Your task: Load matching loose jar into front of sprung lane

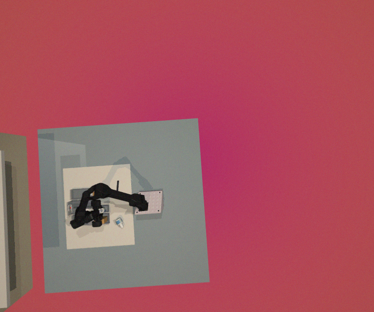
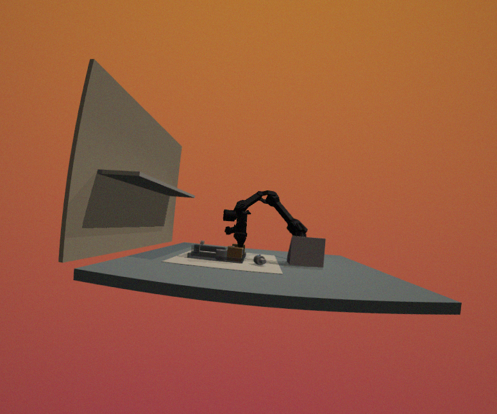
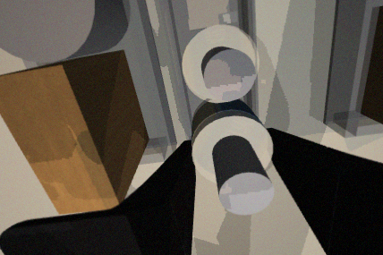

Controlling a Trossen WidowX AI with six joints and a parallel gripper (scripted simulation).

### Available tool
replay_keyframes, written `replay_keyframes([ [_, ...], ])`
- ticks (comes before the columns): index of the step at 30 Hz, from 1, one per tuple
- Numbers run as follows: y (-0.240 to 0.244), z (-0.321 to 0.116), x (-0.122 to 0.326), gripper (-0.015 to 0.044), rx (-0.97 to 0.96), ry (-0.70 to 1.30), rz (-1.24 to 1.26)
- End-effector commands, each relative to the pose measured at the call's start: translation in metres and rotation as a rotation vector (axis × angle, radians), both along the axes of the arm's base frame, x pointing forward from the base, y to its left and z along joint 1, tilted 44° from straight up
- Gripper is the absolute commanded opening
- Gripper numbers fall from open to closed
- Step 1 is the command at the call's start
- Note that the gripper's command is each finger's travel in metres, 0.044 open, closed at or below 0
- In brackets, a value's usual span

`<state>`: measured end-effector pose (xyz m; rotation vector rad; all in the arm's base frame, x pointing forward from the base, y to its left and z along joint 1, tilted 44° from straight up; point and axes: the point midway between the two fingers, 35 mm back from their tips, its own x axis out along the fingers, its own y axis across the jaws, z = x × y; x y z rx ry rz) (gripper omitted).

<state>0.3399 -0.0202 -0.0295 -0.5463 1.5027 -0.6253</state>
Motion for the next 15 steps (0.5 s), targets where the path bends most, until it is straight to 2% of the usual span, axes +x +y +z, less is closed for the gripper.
replay_keyframes([
  [1, -0.0003, 0.0019, 0.0051, 0.0, -0.008, -0.02, 0.006],
  [15, -0.0004, 0.002, 0.007, 0.0, -0.008, -0.02, 0.006],
])
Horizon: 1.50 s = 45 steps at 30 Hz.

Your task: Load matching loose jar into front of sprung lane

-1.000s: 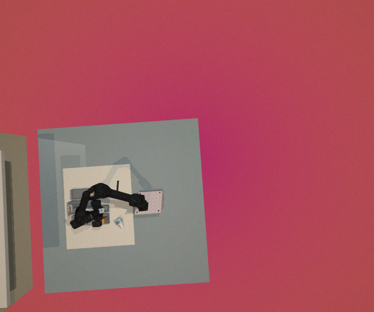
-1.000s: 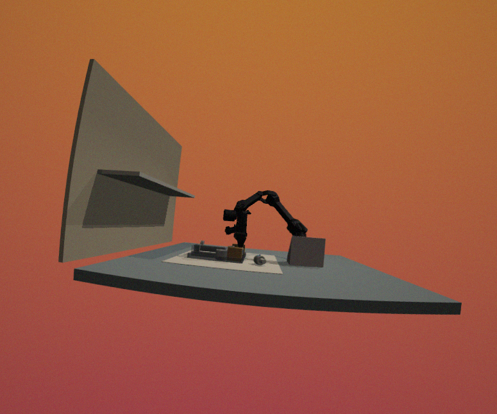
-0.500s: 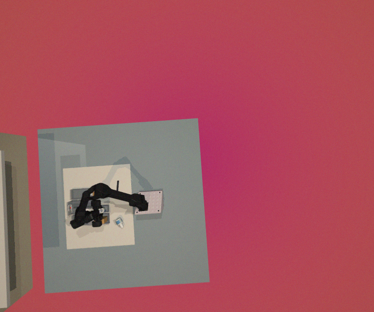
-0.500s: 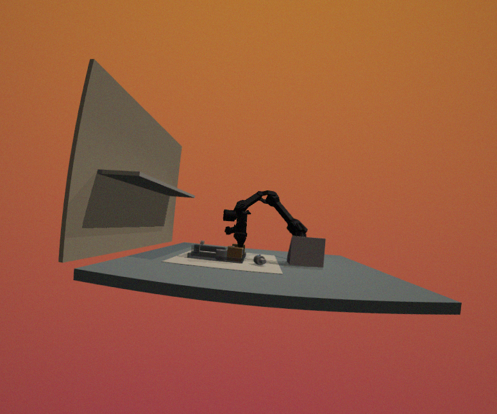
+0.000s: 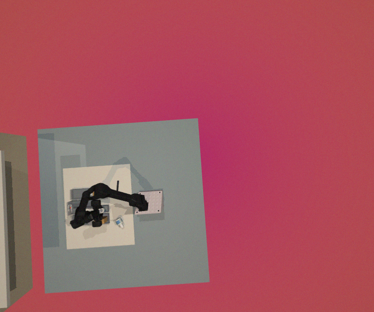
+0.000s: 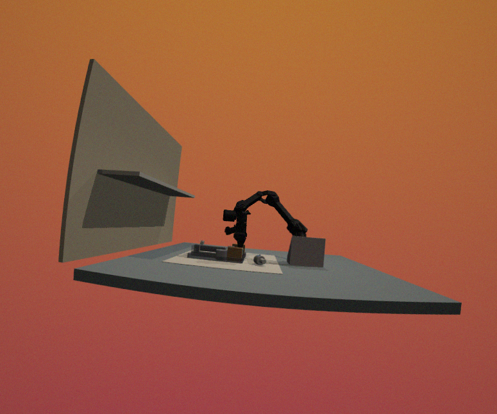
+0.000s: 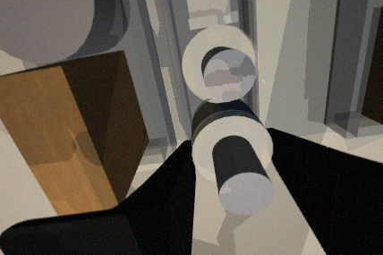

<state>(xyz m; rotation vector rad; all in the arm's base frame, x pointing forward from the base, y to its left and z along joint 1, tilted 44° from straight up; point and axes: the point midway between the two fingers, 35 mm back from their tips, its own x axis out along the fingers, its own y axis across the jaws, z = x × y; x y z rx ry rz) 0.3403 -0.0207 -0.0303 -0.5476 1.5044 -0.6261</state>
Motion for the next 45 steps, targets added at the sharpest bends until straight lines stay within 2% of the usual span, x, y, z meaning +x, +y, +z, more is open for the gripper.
replay_keyframes([
  [1, 0.0, 0.003, 0.007, 0.0, -0.007, -0.022, 0.007],
  [45, -0.01, -0.008, 0.006, 0.0, -0.008, -0.022, 0.007],
])
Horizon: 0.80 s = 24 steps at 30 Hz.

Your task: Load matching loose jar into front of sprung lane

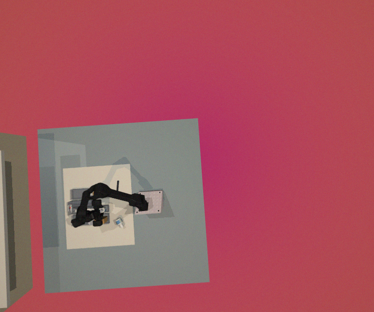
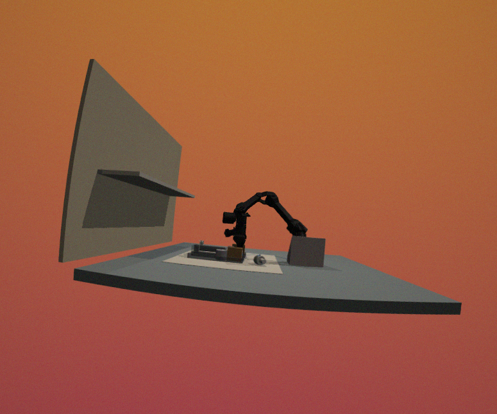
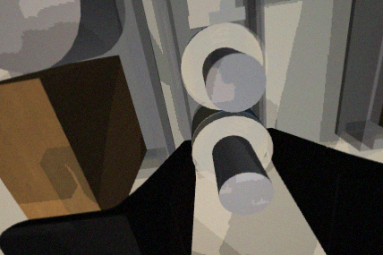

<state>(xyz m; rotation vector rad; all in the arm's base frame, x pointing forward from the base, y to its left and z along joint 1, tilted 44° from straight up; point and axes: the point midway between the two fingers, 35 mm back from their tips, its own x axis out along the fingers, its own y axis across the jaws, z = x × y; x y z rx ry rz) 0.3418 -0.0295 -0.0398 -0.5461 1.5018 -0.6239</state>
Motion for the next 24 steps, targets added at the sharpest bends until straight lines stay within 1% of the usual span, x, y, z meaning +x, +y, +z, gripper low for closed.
replay_keyframes([
  [1, -0.0017, 0.001, 0.0048, 0.0, -0.01, -0.02, 0.005],
  [24, -0.0077, -0.0053, 0.0023, 0.0, -0.01, -0.019, 0.005],
])
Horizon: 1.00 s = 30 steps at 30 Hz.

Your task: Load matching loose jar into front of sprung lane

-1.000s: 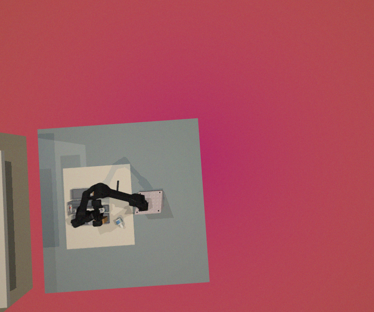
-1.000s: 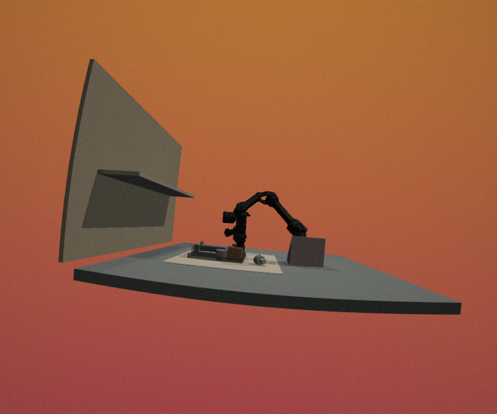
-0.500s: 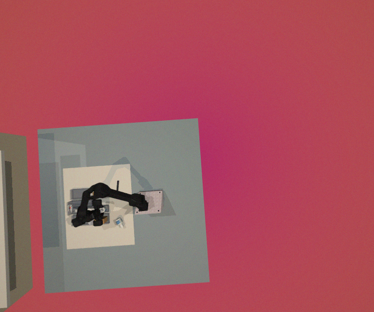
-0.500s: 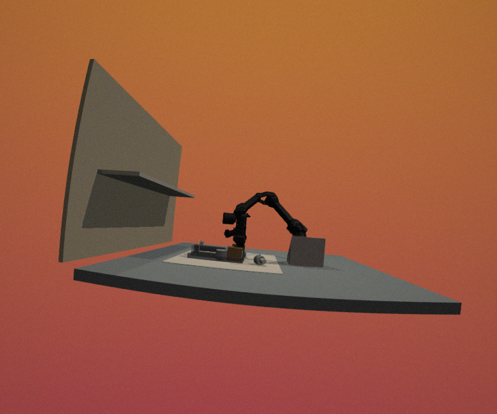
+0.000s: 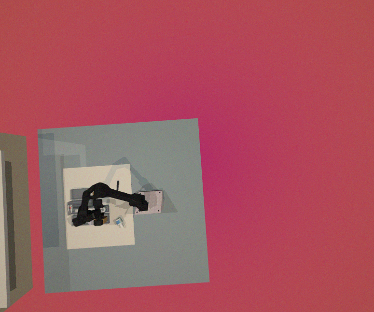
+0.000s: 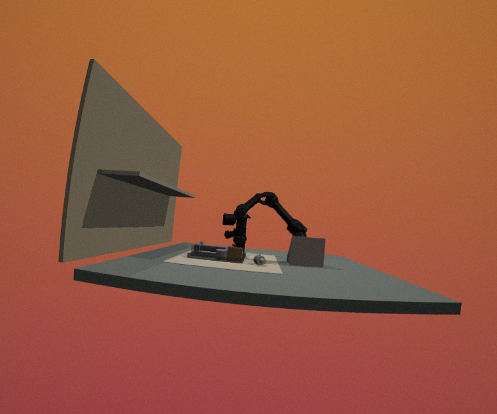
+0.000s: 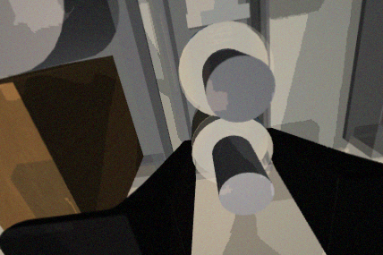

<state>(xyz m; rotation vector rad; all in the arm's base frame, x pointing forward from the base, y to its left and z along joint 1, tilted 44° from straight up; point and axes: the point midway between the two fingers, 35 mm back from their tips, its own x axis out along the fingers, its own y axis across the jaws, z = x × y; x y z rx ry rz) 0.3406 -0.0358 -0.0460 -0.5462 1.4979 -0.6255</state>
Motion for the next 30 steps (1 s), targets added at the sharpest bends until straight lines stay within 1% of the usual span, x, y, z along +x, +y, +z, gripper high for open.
replay_keyframes([
  [1, -0.0016, 0.0006, 0.0033, 0.0, -0.009, -0.016, 0.005],
  [30, -0.0014, 0.0004, -0.0017, 0.0, -0.009, -0.016, 0.005],
])
